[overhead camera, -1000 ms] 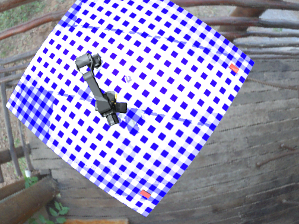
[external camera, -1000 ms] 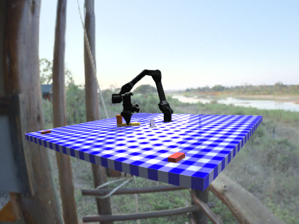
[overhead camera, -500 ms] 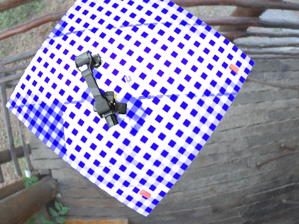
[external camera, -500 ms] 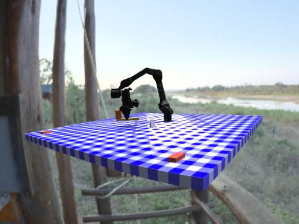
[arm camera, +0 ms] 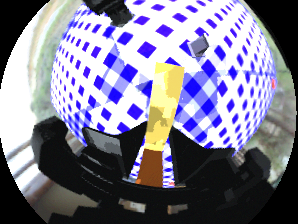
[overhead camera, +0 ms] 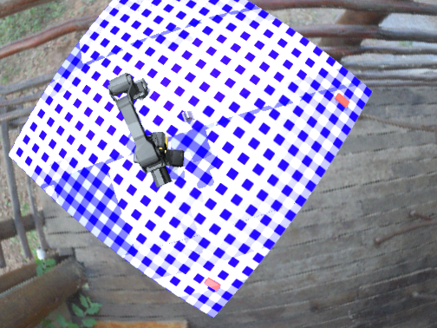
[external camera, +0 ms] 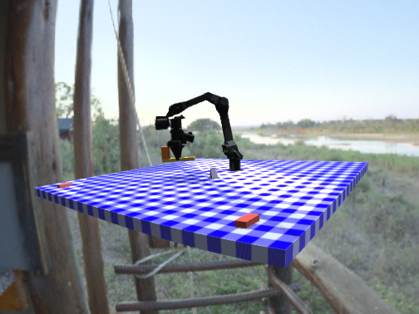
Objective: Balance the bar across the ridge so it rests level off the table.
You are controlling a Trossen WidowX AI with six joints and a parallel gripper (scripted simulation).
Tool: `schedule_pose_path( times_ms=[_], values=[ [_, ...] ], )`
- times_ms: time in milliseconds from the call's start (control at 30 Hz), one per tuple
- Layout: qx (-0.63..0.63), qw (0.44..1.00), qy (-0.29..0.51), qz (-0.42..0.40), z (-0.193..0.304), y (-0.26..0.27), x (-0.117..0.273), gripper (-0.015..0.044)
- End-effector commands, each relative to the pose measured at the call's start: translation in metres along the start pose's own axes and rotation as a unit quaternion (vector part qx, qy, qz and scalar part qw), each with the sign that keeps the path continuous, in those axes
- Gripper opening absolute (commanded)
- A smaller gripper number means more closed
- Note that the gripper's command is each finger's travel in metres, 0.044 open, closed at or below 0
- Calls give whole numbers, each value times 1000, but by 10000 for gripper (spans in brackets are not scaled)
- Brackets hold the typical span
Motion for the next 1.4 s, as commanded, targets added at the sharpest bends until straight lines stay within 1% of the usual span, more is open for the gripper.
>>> schedule_pose_path(
  times_ms=[0, 233, 800, 1367],
  values=[
    [3, 1000, 5, 0, -1, 1, 12, 0],
    [-10, 1000, 5, 0, -6, -4, 20, 0],
    [-161, 987, 3, 2, -48, -56, 22, 0],
    [-319, 948, 0, 4, -99, -99, 23, 0]
  ],
)
Point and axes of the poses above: the point midway between the two fingers, 35 mm back from their tips, its own x axis back along the fingers, its own y axis across the jaws, z = x × y, the point moved 9 cm from there along x, back along the fingers, and after that the axes turned 13 degrees about x, right-handed, at the moved point
